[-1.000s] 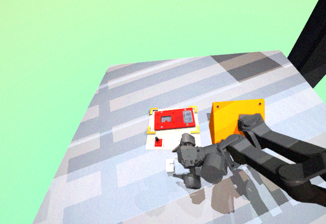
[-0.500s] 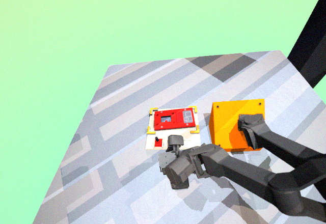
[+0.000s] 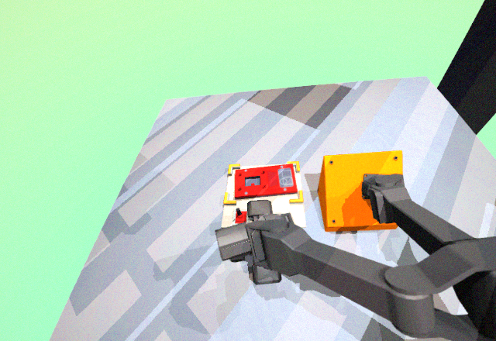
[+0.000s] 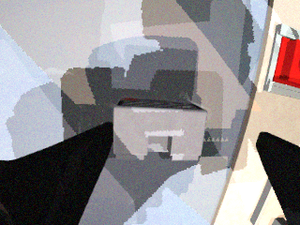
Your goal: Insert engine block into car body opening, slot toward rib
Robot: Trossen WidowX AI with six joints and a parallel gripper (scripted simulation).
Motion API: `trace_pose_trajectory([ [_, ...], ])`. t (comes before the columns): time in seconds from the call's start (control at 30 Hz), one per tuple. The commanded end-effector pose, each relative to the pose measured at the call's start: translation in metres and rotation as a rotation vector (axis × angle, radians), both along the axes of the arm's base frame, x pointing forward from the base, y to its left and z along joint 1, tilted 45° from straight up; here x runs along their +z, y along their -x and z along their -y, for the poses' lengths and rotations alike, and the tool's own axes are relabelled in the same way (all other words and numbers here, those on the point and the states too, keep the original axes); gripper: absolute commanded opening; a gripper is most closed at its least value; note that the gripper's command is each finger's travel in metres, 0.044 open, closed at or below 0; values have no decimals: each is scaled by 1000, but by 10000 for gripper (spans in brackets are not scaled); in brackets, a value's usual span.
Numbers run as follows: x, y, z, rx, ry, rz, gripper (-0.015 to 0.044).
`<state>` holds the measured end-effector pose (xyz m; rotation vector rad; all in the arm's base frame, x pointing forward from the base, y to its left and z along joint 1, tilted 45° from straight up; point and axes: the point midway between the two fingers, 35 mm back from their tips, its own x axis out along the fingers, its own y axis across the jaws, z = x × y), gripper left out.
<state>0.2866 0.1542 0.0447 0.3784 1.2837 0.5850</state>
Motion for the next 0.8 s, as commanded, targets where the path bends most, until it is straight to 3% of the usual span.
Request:
trace_pose_trajectory([
  [0.0,32,4,16,91,-104,-192,440],
  [0.77,28,-9,10,101,-132,-222,440],
])
